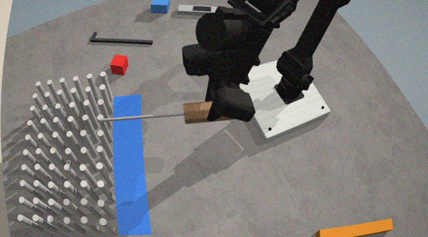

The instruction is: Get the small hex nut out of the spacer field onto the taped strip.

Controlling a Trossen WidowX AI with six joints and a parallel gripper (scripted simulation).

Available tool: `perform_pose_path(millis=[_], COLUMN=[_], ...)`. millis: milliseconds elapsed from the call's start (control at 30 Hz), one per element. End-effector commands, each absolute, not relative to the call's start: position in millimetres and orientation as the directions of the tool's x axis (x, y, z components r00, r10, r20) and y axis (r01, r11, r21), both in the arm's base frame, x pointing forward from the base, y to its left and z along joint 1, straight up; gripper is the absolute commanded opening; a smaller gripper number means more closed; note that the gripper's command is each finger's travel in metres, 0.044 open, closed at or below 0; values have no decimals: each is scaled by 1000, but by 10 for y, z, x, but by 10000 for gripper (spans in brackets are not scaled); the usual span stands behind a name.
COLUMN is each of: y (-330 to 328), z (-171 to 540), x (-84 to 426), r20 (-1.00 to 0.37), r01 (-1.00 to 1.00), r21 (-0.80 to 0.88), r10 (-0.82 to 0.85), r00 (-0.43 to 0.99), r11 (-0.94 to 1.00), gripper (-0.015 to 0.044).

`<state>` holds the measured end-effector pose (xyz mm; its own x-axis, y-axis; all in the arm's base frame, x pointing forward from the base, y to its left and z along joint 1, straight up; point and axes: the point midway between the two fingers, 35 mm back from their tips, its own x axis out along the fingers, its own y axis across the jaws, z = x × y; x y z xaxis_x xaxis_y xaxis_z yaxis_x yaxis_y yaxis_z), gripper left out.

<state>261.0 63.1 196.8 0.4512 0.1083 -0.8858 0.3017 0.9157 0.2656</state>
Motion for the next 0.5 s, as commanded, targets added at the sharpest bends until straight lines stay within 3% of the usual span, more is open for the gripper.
perform_pose_path(millis=[0,467], y=[606,640], z=[1995,1488], x=[2600,2736], r20=[-874,-873], r01=[279,277], r21=[276,277], r10=[120,121], r00=[471,472], r11=[920,920], gripper=[0,0])
